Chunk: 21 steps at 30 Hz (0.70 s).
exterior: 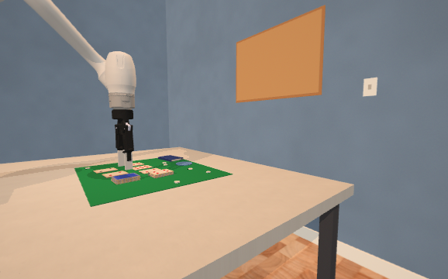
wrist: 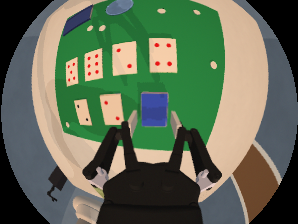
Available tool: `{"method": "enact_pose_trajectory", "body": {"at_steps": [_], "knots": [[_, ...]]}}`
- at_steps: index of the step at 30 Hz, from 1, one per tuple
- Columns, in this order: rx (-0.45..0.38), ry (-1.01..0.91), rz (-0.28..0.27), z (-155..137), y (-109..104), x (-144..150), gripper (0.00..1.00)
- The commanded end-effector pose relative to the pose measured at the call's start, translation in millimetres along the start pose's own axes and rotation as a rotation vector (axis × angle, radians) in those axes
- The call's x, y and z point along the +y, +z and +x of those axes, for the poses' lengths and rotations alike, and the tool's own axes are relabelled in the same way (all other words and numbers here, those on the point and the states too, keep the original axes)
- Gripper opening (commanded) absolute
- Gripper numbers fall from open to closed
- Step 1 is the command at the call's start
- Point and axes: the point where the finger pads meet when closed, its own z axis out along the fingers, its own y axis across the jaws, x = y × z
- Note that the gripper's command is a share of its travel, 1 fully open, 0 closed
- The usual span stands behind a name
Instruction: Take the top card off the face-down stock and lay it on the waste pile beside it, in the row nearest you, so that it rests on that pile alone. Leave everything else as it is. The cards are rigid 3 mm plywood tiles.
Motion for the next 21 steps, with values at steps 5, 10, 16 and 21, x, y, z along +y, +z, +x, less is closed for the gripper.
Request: {"method": "enact_pose_trajectory", "body": {"at_steps": [5,10,16,21], "knots": [[0.0,0.0,0.0,0,15,0,0.5],[0.0,0.0,0.0,0,19,0,0.5],[0.0,0.0,0.0,0,22,0,0.5],[0.0,0.0,0.0,0,22,0,0.5]]}}
